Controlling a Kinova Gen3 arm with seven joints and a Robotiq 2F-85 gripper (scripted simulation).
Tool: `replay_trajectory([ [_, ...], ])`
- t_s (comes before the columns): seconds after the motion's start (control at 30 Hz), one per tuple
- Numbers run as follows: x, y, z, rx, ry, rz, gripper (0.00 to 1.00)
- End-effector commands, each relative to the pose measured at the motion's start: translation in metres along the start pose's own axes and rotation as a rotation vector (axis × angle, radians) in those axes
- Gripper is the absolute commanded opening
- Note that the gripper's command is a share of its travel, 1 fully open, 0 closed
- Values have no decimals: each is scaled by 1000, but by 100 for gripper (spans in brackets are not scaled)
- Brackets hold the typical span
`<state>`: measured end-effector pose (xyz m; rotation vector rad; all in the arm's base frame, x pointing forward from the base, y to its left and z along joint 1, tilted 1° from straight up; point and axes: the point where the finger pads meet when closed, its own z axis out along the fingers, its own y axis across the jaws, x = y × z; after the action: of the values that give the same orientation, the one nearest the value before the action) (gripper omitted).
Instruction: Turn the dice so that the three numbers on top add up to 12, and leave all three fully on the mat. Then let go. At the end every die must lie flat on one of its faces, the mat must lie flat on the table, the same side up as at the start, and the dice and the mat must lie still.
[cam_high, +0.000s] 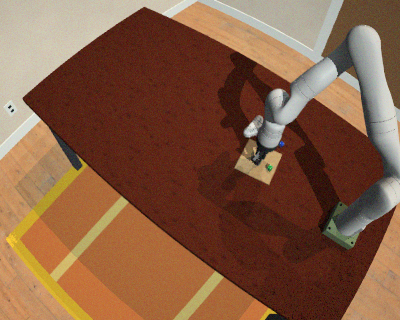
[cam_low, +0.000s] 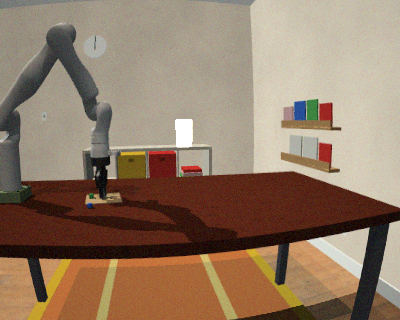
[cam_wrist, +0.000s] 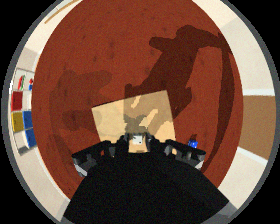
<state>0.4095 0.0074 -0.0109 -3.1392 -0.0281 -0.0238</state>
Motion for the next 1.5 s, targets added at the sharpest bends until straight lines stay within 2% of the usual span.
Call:
replay_trajectory([
  [0.0, 1, 0, -1, 0, 2, 0, 31],
  [0.3, 1, 0, -8, 0, 2, 0, 31],
  [0.43, 1, 0, -23, 0, 2, 0, 31],
  [0.7, 0, 0, -66, 0, 2, 0, 31],
  [0.77, 0, 0, -66, 0, 2, 0, 31],
  [0.97, 0, 0, -87, 0, 2, 0, 31],
  [1.13, 0, 0, -91, 0, 2, 0, 31],
  [1.17, 0, 0, -91, 0, 2, 0, 100],
  [1.47, 0, 0, -91, 0, 2, 0, 100],
])
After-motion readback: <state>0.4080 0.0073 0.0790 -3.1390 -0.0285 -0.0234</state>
